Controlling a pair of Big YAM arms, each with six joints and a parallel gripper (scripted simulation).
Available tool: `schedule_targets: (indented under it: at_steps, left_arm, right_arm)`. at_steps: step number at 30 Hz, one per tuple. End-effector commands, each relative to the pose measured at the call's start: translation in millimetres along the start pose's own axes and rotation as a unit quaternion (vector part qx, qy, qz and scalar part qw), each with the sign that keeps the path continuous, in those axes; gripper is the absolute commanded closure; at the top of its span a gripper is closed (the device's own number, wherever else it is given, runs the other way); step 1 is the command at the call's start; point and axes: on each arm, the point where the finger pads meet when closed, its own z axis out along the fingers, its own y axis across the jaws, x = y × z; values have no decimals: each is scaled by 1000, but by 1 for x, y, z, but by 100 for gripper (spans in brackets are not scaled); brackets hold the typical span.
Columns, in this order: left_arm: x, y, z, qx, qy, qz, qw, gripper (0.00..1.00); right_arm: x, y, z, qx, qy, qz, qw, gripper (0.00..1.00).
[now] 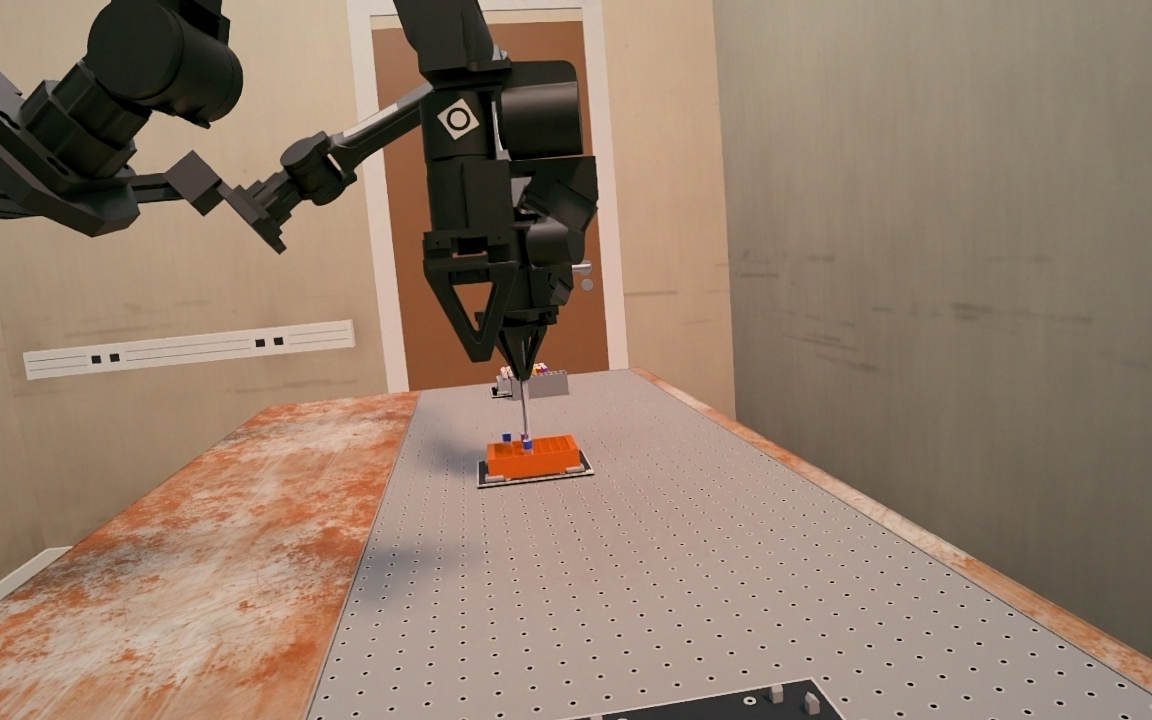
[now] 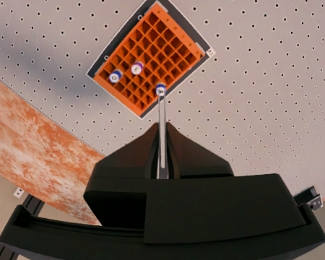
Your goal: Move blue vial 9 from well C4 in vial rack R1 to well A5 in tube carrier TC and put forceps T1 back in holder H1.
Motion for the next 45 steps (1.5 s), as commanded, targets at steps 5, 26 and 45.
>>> schedule_targets:
  at_steps: [5,26,45]
  left_arm:
    - [4,-2,0,5,1,3,1000,93]
    - [2,-1,-3,8,1,1,1000,93]
    - [4,-4,-21,13,4,-1,1000,93]
  right_arm:
    - [-6,-3,-2,4,-6,-4,1000,0]
    - [-6,-3,-2,4,-6,-4,1000,0]
    - [-6,-3,-2,4,-6,-4,1000,0]
